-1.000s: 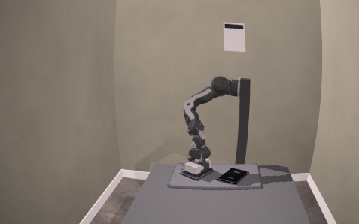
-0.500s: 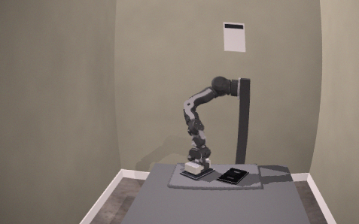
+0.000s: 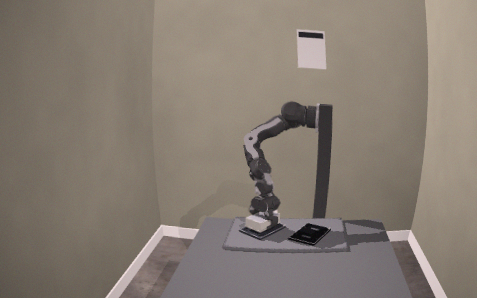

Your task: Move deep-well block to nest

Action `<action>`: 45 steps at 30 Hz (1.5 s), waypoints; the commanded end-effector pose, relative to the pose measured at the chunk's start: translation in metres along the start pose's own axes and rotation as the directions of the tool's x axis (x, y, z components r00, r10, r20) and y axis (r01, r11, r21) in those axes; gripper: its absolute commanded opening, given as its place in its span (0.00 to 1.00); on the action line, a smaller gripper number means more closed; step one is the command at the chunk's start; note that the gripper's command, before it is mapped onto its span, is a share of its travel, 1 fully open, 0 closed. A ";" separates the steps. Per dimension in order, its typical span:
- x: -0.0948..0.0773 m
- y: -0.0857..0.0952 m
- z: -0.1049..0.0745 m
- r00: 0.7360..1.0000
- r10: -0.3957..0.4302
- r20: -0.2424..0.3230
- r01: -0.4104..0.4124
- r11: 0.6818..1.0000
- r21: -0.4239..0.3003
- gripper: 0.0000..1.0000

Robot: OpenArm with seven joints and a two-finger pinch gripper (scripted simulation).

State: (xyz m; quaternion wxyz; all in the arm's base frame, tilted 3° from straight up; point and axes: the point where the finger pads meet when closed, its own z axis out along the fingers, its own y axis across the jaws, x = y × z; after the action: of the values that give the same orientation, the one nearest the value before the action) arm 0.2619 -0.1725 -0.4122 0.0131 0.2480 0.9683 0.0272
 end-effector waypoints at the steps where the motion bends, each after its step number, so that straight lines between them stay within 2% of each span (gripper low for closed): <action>1: 0.001 -0.002 0.001 1.000 0.000 -0.001 0.000 1.000 0.003 0.00; 45: 0.003 -0.001 0.002 1.000 -0.002 -0.003 0.002 1.000 0.003 0.00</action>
State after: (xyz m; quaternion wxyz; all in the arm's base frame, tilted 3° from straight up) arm 0.2582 -0.1736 -0.4145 0.0097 0.2481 0.9684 0.0247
